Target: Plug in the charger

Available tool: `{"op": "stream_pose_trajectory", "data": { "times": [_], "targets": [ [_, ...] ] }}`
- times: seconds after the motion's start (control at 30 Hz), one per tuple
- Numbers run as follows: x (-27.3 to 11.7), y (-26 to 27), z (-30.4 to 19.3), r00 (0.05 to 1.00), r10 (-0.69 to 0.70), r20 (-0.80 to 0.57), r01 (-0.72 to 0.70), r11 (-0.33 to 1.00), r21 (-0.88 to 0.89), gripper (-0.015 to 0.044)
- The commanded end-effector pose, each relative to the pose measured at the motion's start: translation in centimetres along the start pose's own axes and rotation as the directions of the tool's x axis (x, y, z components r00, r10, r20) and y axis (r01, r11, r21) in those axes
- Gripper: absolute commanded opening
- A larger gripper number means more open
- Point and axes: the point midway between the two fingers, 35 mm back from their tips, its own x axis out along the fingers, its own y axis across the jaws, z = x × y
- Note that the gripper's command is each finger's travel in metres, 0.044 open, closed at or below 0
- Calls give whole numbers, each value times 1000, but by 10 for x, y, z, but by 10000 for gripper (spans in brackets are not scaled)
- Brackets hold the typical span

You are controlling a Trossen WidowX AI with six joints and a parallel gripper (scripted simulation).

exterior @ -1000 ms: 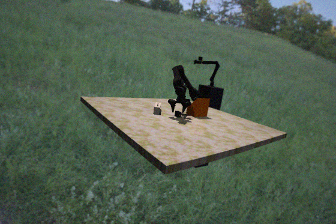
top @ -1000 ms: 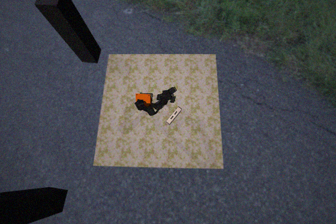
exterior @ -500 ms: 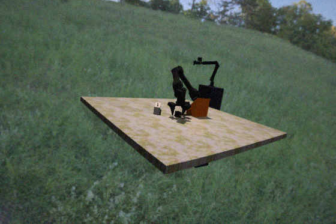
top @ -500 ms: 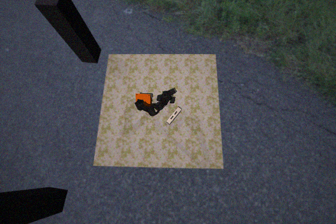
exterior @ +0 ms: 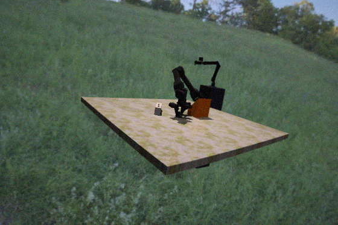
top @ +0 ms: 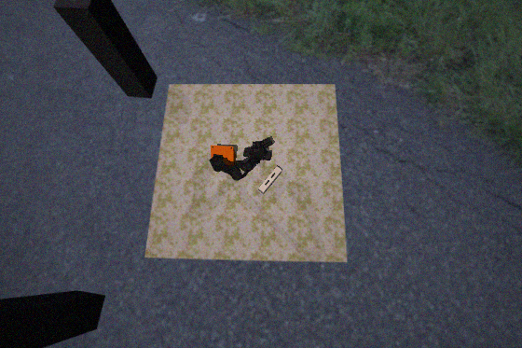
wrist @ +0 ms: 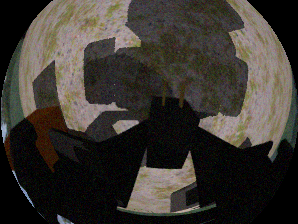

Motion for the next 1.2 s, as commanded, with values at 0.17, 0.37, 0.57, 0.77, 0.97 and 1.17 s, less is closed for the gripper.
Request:
{"op": "stream_pose_trajectory", "data": {
  "times": [0.17,0.37,0.57,0.77,0.97,1.17],
  "targets": [
    [0,0,0,1000,0,0,0,1000,1,98],
    [-15,-1,-1,1000,1,0,-1,1000,-2,0],
    [-45,1,-4,1000,2,-3,-2,1000,-7,0],
    [-56,3,-7,1000,2,-5,-2,1000,1,0],
    [-54,1,-9,1000,6,0,-6,996,90,0],
    [-52,0,-12,1000,11,6,-12,980,198,0]
  ]
}}
